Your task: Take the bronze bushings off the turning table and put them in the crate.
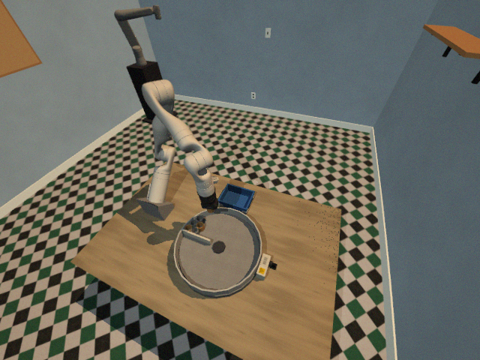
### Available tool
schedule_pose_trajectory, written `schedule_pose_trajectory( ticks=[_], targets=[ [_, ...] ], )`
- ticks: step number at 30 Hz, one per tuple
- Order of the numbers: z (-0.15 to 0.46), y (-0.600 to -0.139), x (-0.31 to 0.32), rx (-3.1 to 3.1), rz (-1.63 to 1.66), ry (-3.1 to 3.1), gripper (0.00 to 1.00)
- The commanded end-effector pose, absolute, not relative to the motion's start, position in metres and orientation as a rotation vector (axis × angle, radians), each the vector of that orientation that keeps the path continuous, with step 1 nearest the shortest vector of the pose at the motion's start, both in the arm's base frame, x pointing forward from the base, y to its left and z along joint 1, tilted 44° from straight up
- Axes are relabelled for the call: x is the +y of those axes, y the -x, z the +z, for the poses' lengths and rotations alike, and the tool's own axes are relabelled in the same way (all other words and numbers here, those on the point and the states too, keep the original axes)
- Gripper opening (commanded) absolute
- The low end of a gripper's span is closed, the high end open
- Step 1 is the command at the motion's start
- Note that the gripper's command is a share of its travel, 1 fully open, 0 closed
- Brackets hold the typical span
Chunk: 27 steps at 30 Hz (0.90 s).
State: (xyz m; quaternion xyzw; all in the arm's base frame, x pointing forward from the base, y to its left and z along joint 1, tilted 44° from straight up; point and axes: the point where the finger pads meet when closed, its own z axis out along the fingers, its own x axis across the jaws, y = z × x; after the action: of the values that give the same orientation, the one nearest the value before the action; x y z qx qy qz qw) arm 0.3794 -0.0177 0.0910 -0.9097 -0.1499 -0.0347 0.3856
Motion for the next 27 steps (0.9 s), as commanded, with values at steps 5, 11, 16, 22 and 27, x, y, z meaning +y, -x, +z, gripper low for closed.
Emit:
schedule_pose_trajectory(
  ticks=[5, 11, 16, 22, 27],
  targets=[
    [0.097, -0.378, -0.018, -0.400, -0.092, 2.336, 0.00],
    [0.105, -0.378, -0.010, -0.400, -0.092, 2.335, 0.00],
    [0.136, -0.377, 0.022, -0.399, -0.092, 2.335, 0.00],
    [0.136, -0.377, 0.022, -0.399, -0.092, 2.335, 0.00],
    [0.136, -0.377, 0.022, -0.399, -0.092, 2.335, 0.00]
  ],
)
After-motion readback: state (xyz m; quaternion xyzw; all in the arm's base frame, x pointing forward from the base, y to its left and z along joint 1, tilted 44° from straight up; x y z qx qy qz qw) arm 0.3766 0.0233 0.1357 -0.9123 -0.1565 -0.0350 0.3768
